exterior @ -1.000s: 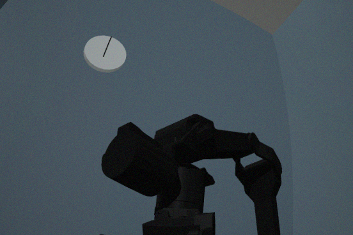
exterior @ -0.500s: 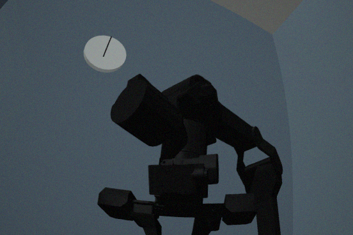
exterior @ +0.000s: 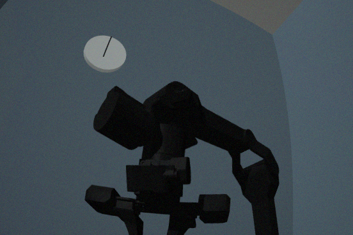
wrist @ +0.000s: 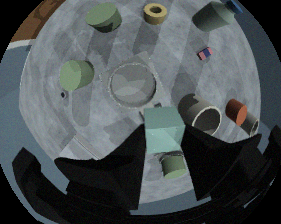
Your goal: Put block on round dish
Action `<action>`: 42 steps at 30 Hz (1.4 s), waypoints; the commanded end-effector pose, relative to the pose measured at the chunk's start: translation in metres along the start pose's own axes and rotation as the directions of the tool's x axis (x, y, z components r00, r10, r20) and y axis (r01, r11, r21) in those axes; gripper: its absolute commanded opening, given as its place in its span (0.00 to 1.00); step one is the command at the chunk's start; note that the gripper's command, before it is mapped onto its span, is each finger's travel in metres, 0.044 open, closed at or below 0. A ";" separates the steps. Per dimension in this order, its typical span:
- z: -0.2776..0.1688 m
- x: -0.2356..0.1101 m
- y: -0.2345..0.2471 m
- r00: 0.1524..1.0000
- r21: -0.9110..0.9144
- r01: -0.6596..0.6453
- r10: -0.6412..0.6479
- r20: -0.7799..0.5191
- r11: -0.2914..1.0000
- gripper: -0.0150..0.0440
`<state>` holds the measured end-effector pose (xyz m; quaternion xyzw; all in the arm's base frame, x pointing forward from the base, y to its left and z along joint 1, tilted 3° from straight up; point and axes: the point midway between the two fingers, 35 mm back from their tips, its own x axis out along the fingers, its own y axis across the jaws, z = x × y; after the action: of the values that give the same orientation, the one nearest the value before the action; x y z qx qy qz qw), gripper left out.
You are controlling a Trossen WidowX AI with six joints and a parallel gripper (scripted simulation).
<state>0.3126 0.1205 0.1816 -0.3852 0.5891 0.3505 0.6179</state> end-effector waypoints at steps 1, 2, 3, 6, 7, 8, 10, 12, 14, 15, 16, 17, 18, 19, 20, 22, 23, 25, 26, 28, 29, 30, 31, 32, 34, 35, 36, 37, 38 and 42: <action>-0.019 0.006 -0.021 1.000 -0.001 0.001 -0.001 0.005 1.000 0.25; -0.025 0.008 -0.026 1.000 -0.002 0.001 -0.001 0.004 1.000 0.25; -0.030 0.010 -0.030 1.000 -0.001 0.001 -0.001 0.004 1.000 0.25; -0.047 0.016 -0.045 1.000 0.000 0.006 -0.006 0.003 1.000 0.25; -0.053 0.018 -0.049 1.000 0.001 0.008 -0.008 0.003 1.000 0.25; -0.059 0.019 -0.054 1.000 0.001 0.009 -0.009 0.003 1.000 0.25; -0.071 0.023 -0.062 1.000 0.003 0.013 -0.013 0.002 1.000 0.25; -0.084 0.027 -0.069 1.000 0.004 0.016 -0.016 0.001 1.000 0.25; -0.097 0.030 -0.076 1.000 0.004 0.019 -0.019 0.000 1.000 0.25; -0.104 0.032 -0.080 1.000 0.005 0.020 -0.020 -0.001 1.000 0.25; -0.110 0.034 -0.083 1.000 0.005 0.022 -0.022 -0.002 1.000 0.25; -0.117 0.036 -0.086 1.000 0.006 0.023 -0.023 -0.003 1.000 0.25; -0.124 0.037 -0.088 1.000 0.006 0.025 -0.025 -0.004 1.000 0.25; -0.131 0.039 -0.091 1.000 0.007 0.026 -0.026 -0.005 1.000 0.25; -0.138 0.041 -0.093 1.000 0.007 0.028 -0.028 -0.006 1.000 0.25; -0.152 0.045 -0.098 0.999 0.012 0.031 -0.031 -0.012 0.999 0.25; -0.160 0.047 -0.101 0.999 0.014 0.033 -0.032 -0.014 0.999 0.25; -0.174 0.051 -0.104 0.999 0.019 0.036 -0.035 -0.020 0.999 0.25; -0.182 0.052 -0.106 0.999 0.022 0.037 -0.037 -0.023 0.999 0.25; -0.197 0.056 -0.109 0.999 0.026 0.040 -0.039 -0.030 0.999 0.25; -0.204 0.058 -0.110 0.999 0.029 0.041 -0.040 -0.033 0.999 0.25; -0.212 0.060 -0.111 0.998 0.031 0.042 -0.041 -0.036 0.999 0.25; -0.219 0.062 -0.111 0.998 0.046 0.045 -0.043 -0.036 0.998 0.25; -0.226 0.064 -0.112 0.998 0.060 0.048 -0.045 -0.036 0.997 0.25; -0.241 0.067 -0.112 0.998 0.088 0.053 -0.050 -0.036 0.995 0.25; -0.247 0.068 -0.111 0.998 0.086 0.051 -0.048 -0.036 0.995 0.25; -0.252 0.069 -0.110 0.998 0.083 0.049 -0.046 -0.036 0.995 0.25; -0.258 0.070 -0.109 0.998 0.077 0.046 -0.044 -0.037 0.996 0.25; -0.263 0.071 -0.109 0.998 0.072 0.044 -0.041 -0.037 0.996 0.25; -0.287 0.076 -0.103 0.999 0.049 0.033 -0.031 -0.037 0.998 0.25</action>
<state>0.2886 -0.1686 0.1128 -0.3805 0.6062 0.3131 0.6243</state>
